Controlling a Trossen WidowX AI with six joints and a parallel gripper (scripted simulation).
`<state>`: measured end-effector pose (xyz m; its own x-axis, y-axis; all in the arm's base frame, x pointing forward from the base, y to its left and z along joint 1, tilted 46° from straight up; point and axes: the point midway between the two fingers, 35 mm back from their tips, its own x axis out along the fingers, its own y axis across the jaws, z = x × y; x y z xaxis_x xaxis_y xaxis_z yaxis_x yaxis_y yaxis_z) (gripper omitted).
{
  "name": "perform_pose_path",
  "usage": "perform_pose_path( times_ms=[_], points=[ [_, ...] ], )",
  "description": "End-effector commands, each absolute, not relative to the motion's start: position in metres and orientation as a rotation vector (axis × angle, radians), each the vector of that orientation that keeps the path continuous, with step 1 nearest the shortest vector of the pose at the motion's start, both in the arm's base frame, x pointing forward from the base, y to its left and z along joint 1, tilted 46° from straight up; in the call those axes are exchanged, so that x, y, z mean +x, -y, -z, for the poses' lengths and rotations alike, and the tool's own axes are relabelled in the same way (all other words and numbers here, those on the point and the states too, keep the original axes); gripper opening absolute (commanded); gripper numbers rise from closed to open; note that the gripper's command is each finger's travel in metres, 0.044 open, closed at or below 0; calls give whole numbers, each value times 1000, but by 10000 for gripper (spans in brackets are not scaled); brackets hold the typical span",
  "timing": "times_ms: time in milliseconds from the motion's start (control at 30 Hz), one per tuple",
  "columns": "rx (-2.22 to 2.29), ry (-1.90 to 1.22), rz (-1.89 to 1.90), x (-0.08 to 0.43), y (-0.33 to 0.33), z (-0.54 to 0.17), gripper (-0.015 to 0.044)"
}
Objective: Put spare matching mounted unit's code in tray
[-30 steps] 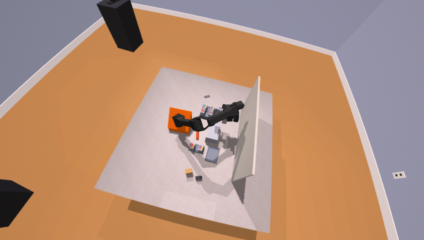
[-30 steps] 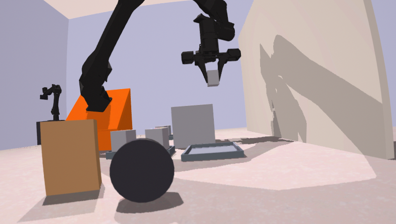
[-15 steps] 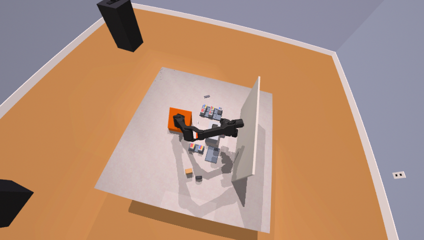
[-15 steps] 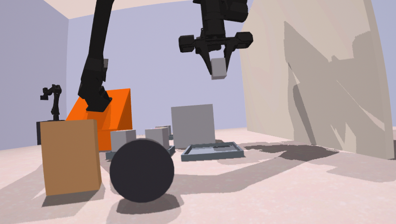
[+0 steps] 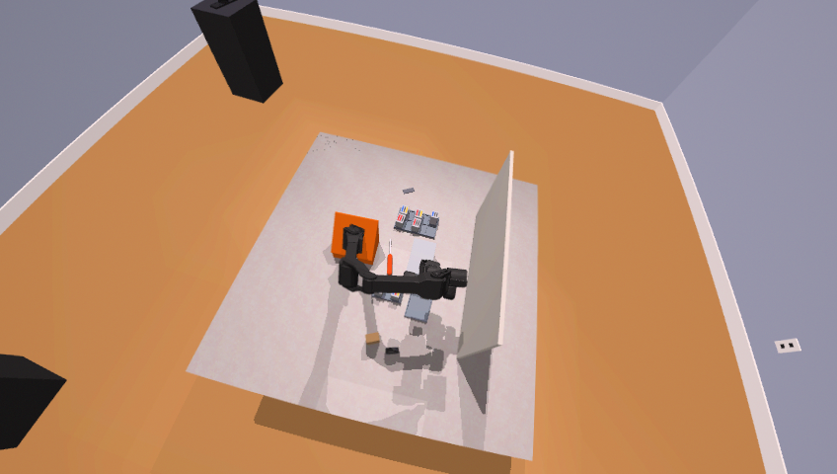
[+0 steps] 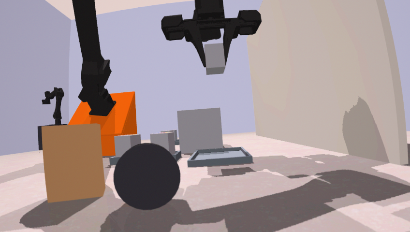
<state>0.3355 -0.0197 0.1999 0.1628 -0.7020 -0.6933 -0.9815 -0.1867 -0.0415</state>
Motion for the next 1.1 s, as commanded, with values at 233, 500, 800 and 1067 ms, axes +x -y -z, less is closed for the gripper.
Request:
perform_pose_path(
  times_ms=[233,500,800,1067],
  points=[
    [-1968,-1596,-764,334,27,-199,0],
    [-1966,-1595,-766,337,31,-193,0],
    [-1964,-1594,-767,340,37,-187,0],
    [-1963,-1593,-768,342,42,-181,0]
  ],
)
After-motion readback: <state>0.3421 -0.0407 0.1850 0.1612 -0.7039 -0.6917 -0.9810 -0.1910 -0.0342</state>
